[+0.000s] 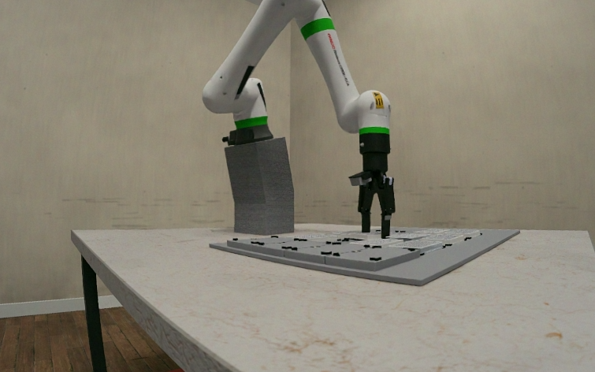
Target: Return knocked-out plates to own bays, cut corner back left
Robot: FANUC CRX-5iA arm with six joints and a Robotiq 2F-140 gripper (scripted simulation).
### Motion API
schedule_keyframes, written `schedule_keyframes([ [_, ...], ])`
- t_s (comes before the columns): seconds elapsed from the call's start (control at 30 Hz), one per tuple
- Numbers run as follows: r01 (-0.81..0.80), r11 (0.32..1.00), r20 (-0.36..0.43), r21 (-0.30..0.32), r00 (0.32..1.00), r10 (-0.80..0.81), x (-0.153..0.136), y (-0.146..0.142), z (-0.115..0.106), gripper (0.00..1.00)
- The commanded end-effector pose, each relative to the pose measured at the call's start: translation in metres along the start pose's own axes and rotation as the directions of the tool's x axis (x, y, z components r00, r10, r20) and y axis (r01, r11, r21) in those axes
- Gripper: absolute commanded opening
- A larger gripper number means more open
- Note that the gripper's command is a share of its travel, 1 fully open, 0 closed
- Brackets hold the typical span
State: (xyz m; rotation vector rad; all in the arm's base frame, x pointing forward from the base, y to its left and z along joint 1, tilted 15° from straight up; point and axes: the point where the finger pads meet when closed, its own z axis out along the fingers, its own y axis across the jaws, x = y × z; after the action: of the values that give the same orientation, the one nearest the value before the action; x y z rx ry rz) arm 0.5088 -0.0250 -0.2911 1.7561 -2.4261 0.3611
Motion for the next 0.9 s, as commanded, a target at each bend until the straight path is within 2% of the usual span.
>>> schedule_keyframes([
  [0.0, 0.000, 1.000, 0.001, 0.001, 1.000, 0.000, -0.0005, -0.0006, -0.0006, 0.60],
  [0.87, 0.000, 1.000, 0.001, 0.001, 1.000, 0.000, -0.0004, -0.0006, -0.0012, 0.59],
])
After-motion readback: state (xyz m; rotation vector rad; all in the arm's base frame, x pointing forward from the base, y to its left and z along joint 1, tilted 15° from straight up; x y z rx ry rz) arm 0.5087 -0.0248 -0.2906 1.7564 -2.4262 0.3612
